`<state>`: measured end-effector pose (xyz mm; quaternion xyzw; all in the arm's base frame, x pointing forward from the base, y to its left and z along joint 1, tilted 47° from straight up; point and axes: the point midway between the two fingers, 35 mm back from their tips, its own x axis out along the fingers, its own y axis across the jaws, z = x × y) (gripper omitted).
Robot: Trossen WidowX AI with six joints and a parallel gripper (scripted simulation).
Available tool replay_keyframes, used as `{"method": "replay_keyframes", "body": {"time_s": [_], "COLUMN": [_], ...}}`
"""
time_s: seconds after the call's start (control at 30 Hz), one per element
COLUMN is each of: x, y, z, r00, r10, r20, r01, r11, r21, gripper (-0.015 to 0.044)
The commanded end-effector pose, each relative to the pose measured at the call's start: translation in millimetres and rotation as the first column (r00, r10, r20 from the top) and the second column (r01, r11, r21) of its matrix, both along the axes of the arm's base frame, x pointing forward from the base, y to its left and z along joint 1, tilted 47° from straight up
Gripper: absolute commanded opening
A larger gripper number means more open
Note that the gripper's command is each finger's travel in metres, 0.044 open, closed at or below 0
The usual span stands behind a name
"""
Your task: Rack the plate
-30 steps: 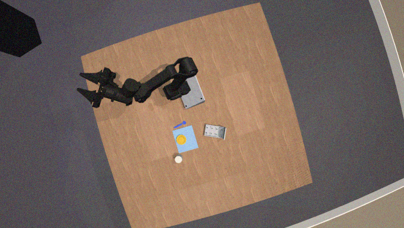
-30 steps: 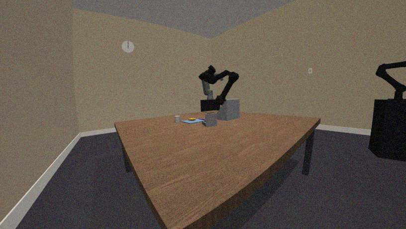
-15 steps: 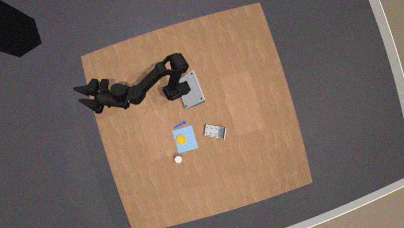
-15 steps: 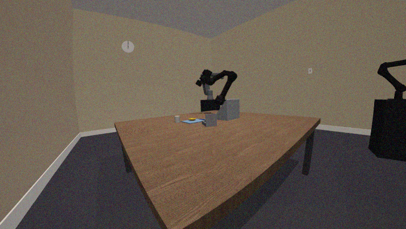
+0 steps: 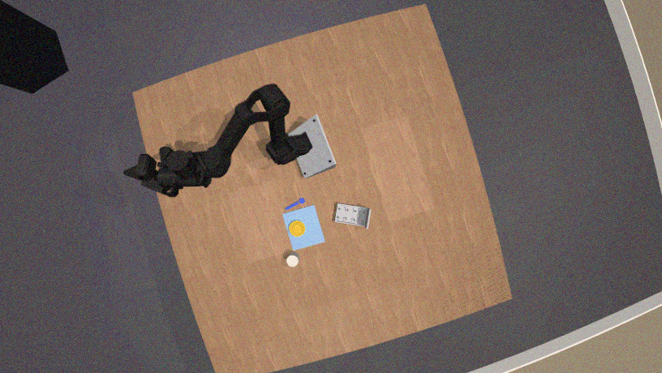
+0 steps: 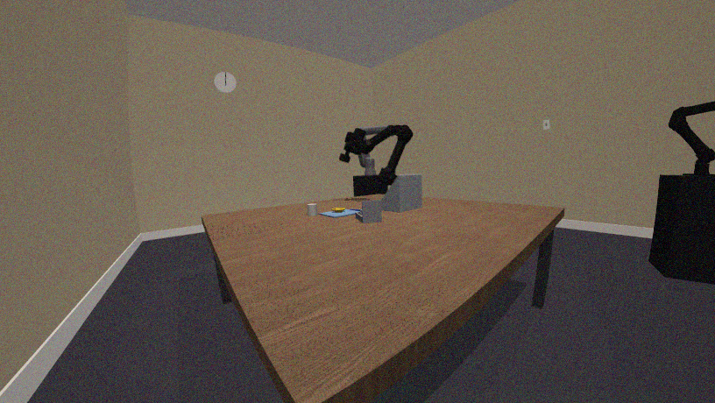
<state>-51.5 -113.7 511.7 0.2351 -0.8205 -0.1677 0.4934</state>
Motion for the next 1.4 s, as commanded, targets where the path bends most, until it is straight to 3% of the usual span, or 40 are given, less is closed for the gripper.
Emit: {"method": "replay_keyframes", "body": {"time_s": [0.0, 0.83, 1.37], "x": [12, 103, 173], "y": [-24, -127, -154], "z": [-5, -67, -120], "r00": [0.998, 0.902, 0.708], "r10": [0.007, 0.195, 0.398], "r20": [-0.057, -0.385, -0.583], "r01": [-0.002, 0.068, 0.205], "r11": [0.996, 0.817, 0.674], "r21": [0.091, 0.572, 0.709], "gripper": [0.04, 0.04, 0.04]}}
